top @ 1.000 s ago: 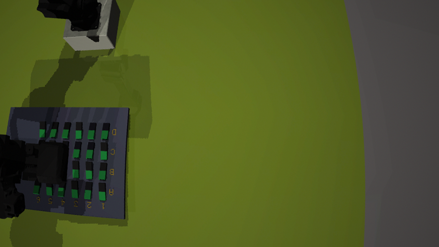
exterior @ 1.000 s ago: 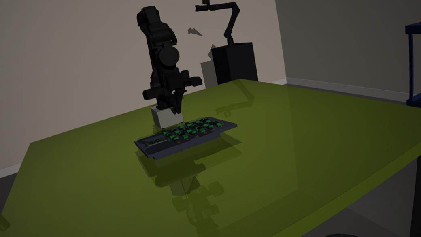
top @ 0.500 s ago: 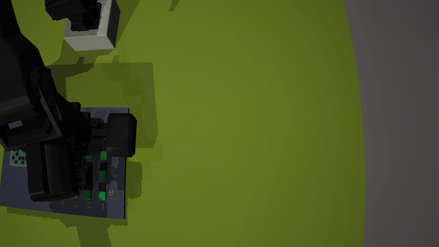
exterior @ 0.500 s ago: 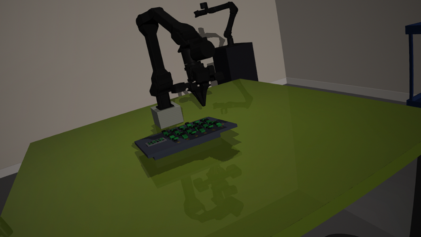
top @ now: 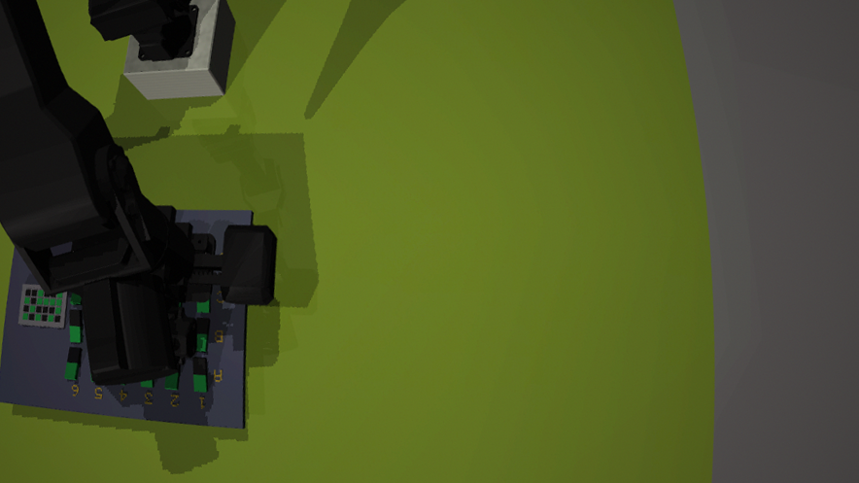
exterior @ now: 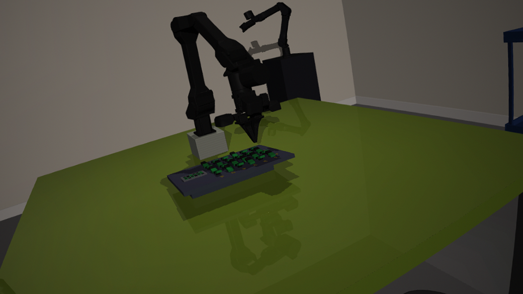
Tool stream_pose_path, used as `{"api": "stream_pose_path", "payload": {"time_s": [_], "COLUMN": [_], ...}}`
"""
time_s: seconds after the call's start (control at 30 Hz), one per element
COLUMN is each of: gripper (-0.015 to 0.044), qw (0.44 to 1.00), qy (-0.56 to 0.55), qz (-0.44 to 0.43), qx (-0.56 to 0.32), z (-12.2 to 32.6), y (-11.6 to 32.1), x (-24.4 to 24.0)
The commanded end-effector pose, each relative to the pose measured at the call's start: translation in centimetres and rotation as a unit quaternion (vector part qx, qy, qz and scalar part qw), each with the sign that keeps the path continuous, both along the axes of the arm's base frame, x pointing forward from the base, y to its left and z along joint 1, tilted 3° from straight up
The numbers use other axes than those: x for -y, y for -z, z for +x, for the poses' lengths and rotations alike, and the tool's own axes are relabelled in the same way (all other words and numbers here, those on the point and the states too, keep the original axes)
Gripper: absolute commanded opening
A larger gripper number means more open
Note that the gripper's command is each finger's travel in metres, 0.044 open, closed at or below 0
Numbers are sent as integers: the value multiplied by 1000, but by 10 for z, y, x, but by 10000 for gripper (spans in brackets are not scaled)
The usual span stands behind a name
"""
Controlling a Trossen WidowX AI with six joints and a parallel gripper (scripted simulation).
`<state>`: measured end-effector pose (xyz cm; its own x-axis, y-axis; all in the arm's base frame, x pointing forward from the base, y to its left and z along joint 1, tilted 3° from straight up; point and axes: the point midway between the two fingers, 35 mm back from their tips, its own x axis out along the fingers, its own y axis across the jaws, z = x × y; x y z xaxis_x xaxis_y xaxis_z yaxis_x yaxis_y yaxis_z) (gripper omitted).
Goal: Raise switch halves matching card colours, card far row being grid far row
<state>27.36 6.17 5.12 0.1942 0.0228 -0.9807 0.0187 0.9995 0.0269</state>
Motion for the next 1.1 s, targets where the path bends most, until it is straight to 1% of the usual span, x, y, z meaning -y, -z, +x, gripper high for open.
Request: {"api": "stream_pose_path", "payload": {"time_s": [0.0,0.2,1.07], "gripper": [0,0,0], "qw": [1000,1000,1000], "qy": [2,2,2], "qz": [-1,-1,-1], "qx": [-1,-1,-1], "z": [0,2,2], "y": [6,14,15], "x": [0,0,0]}}
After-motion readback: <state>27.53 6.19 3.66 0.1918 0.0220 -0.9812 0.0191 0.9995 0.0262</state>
